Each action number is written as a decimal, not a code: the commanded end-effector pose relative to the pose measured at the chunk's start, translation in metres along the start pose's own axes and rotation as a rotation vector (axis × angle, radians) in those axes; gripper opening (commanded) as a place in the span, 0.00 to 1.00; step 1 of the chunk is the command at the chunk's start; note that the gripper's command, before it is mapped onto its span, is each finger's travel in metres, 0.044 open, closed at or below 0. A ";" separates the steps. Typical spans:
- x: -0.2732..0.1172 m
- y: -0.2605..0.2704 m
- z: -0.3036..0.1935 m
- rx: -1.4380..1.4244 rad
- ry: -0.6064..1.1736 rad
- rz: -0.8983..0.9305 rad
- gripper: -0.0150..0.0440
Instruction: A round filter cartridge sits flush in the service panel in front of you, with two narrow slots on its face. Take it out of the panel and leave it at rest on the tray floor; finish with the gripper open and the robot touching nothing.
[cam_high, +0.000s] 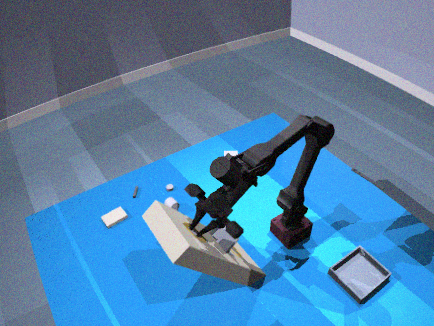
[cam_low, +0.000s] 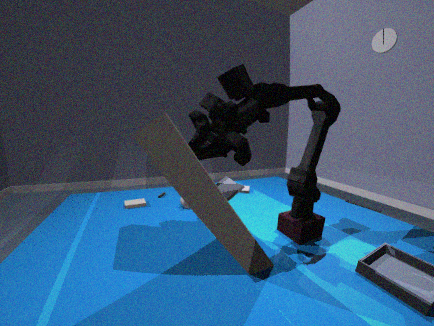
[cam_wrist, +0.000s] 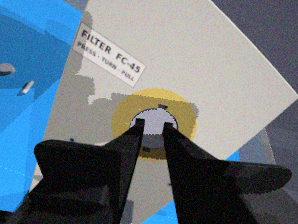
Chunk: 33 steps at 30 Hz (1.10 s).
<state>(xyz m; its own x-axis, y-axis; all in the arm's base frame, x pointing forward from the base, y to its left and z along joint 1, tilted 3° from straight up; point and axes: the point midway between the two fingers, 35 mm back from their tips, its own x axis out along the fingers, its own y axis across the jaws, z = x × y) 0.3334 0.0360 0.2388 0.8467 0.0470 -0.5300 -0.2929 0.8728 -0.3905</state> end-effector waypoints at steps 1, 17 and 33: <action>0.002 0.001 0.000 -0.005 -0.001 0.003 0.43; 0.007 0.000 0.000 -0.005 -0.002 0.003 0.43; 0.010 0.000 0.000 -0.005 -0.002 0.003 0.43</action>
<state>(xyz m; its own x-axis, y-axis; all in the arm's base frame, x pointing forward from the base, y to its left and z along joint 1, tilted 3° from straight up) 0.3374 0.0362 0.2355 0.8458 0.0474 -0.5314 -0.2941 0.8725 -0.3902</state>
